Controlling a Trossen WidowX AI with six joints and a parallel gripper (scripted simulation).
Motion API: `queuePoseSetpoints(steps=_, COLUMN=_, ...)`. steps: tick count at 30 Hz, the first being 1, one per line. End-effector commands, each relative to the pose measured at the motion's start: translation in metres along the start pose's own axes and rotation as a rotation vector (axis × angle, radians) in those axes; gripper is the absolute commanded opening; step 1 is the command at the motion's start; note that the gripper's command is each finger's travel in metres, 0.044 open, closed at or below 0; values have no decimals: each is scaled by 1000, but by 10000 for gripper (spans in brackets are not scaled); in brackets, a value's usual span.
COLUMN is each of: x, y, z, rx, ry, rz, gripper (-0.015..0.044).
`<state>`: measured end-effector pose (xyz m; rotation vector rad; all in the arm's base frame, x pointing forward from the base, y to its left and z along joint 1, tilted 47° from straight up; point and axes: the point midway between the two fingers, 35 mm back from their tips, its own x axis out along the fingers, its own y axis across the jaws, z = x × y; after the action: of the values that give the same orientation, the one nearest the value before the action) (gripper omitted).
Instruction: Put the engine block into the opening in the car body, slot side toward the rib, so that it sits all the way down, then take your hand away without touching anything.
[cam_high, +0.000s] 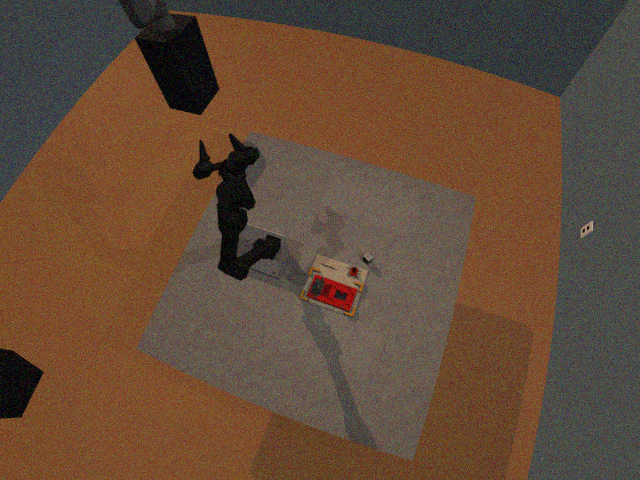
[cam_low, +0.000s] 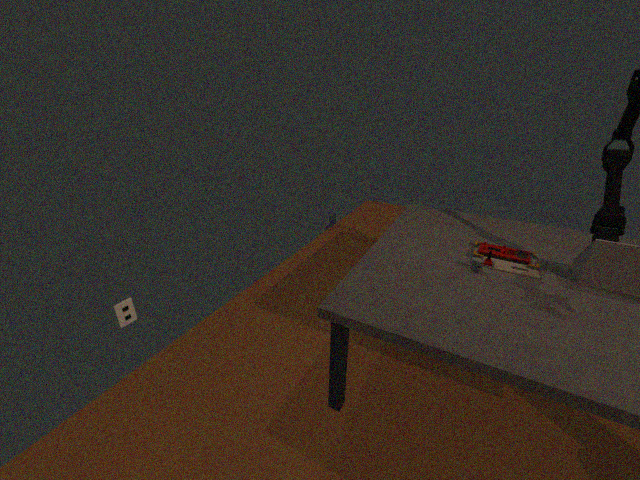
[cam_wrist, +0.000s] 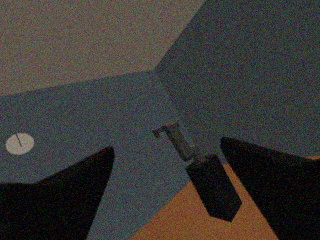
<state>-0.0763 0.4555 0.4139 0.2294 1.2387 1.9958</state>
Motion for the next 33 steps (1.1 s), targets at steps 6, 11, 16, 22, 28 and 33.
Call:
queuePoseSetpoints(steps=6, x=-6, y=-66, z=20, rx=222, ry=-71, rz=-156, gripper=440)
queuePoseSetpoints(steps=11, x=-13, y=-104, z=30, rx=353, ry=-127, rz=-244, gripper=440)
queuePoseSetpoints(steps=16, x=-23, y=-142, z=39, rx=468, ry=-186, rz=-327, gripper=440)
queuePoseSetpoints(steps=22, x=-38, y=-186, z=47, rx=599, ry=-262, rz=-422, gripper=440)
queuePoseSetpoints(steps=28, x=-55, y=-230, z=50, rx=757, ry=-345, rz=-522, gripper=440)
queuePoseSetpoints(steps=33, x=-73, y=-266, z=50, rx=886, ry=-421, rz=-604, gripper=440)
